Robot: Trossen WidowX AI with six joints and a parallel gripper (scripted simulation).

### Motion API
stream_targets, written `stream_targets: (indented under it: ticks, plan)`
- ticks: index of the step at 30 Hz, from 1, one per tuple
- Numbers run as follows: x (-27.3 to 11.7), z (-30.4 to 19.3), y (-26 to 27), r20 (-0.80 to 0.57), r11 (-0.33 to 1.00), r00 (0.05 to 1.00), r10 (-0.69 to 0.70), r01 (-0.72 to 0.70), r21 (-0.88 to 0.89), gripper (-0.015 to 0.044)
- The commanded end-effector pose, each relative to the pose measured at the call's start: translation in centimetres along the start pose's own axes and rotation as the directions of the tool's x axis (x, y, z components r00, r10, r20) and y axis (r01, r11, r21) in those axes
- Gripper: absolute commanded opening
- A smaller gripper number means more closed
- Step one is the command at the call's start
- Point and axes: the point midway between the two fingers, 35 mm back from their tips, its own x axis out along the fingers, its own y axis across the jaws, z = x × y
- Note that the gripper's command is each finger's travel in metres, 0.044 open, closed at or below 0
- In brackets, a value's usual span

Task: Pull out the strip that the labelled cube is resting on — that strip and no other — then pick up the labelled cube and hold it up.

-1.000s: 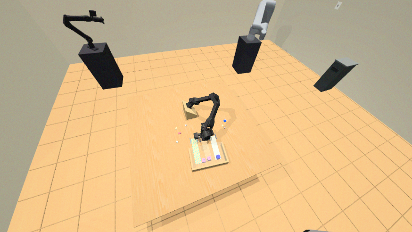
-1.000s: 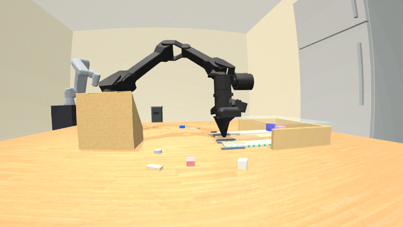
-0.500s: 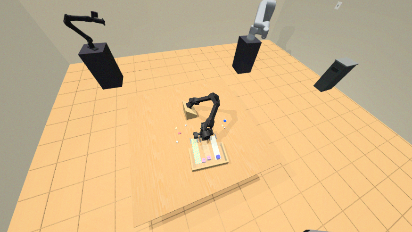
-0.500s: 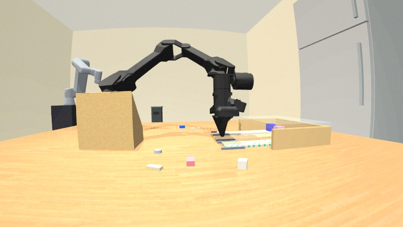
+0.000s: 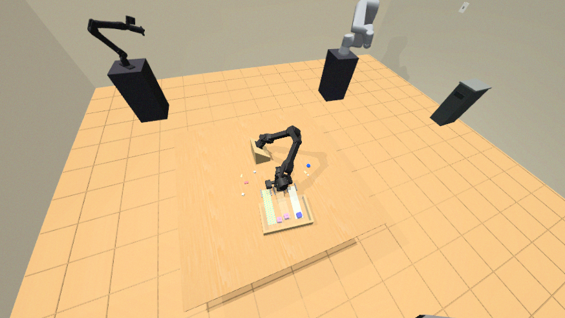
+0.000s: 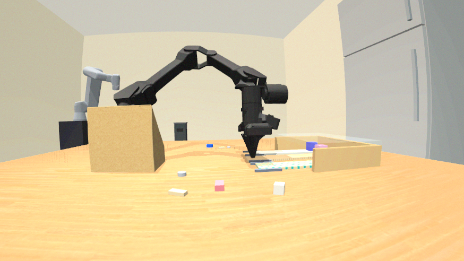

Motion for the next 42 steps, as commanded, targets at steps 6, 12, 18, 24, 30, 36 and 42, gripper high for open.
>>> stream_targets:
  ticks: [6, 12, 18, 24, 30, 36, 42]
  plan:
    - [0.6, -1.9, 0.0, -0.014, 1.0, 1.0, 0.002, -0.002, 0.01, 0.0]
    - [0.6, -2.8, 0.1, -0.014, 1.0, 1.0, 0.002, -0.002, 0.01, 0.0]
    - [0.7, -3.7, 0.1, -0.015, 1.0, 1.0, 0.002, -0.002, 0.01, 0.0]
    - [0.7, -4.6, 0.1, -0.015, 1.0, 1.0, 0.002, -0.002, 0.011, 0.0]
    - [0.7, -5.4, 0.1, -0.015, 1.0, 1.0, 0.002, -0.002, 0.011, 0.0]
    - [0.8, -6.2, 0.2, -0.016, 1.0, 1.0, 0.002, -0.002, 0.011, 0.0]
    - [0.8, -6.9, 0.2, -0.016, 1.0, 1.0, 0.002, -0.002, 0.012, 0.0]
